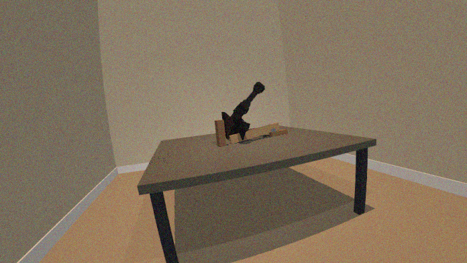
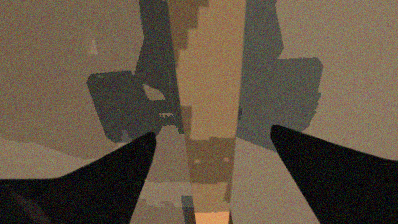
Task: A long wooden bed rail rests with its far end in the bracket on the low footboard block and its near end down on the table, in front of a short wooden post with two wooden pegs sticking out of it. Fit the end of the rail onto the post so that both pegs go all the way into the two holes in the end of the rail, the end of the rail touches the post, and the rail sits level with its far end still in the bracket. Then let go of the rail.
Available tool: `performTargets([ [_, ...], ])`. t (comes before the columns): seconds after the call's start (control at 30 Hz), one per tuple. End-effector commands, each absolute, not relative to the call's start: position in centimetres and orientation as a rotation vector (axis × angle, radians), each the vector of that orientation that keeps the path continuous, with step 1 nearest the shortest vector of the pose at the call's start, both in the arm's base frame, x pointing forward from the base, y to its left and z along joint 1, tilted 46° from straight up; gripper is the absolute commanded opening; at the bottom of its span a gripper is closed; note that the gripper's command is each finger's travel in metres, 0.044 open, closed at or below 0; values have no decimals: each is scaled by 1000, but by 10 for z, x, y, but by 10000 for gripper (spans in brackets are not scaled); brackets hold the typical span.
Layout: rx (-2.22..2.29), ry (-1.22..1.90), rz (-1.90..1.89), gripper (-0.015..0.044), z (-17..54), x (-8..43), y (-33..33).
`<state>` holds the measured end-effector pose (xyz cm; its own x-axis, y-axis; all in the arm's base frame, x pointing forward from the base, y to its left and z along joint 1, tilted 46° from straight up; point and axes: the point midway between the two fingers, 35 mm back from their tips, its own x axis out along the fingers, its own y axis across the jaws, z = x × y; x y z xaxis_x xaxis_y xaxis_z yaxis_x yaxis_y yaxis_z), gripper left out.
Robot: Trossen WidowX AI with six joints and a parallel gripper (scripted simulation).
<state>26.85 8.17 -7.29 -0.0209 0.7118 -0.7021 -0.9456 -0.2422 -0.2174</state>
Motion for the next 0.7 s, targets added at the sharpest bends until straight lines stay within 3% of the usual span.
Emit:
performTargets([
  [0.0, -837, 377, 1625, 361, -76, 264, 84],
  [0.37, -837, 377, 1625, 72, -76, 264, 84],
  [0.67, -837, 377, 1625, 0, -76, 264, 84],
])
